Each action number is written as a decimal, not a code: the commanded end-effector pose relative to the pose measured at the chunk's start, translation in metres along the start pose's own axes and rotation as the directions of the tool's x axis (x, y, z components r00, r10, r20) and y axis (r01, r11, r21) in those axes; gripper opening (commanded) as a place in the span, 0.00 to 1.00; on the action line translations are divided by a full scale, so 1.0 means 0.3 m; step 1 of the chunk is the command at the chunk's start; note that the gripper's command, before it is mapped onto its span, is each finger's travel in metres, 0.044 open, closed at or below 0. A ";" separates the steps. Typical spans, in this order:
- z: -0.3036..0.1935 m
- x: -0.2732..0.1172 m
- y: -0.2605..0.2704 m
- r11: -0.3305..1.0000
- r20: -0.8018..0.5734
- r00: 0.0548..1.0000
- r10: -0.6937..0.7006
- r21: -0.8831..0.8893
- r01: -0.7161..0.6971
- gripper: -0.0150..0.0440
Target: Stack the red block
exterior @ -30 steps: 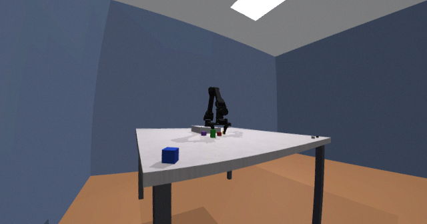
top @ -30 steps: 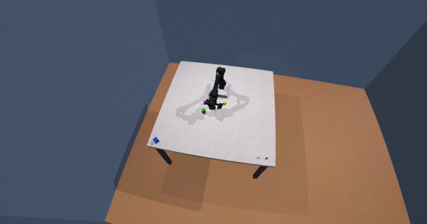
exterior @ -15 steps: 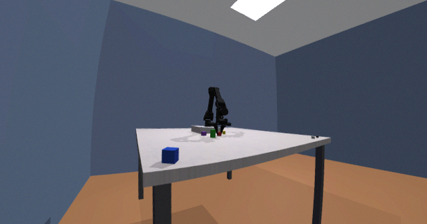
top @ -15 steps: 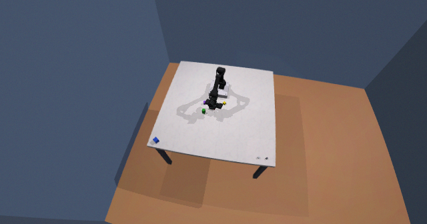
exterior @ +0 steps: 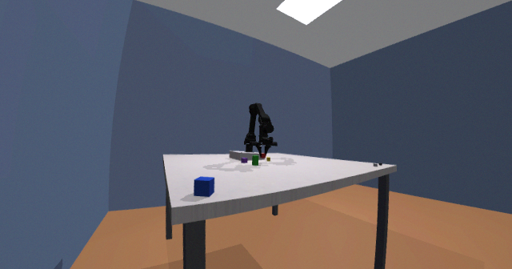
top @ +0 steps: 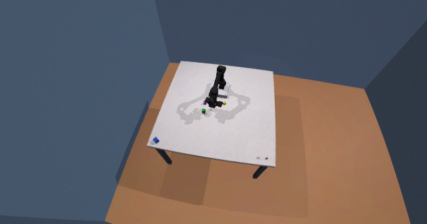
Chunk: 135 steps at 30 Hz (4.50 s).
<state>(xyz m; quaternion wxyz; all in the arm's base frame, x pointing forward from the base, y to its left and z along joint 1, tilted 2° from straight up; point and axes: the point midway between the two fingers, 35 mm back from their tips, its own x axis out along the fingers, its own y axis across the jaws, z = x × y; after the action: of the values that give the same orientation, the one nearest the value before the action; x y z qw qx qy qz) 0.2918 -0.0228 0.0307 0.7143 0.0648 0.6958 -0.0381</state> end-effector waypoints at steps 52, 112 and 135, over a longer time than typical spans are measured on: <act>0.309 -0.277 -0.272 1.000 0.006 1.000 -0.006 -0.001 0.006 0.25; 0.300 -0.079 -0.278 1.000 0.006 1.000 -0.006 -0.001 0.006 0.25; 0.301 -0.086 -0.279 1.000 0.007 1.000 -0.006 0.003 0.006 1.00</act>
<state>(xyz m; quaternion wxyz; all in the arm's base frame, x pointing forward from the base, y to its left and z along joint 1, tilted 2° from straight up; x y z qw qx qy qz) 0.3681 -0.1196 0.0557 0.7163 0.0640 0.6936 -0.0415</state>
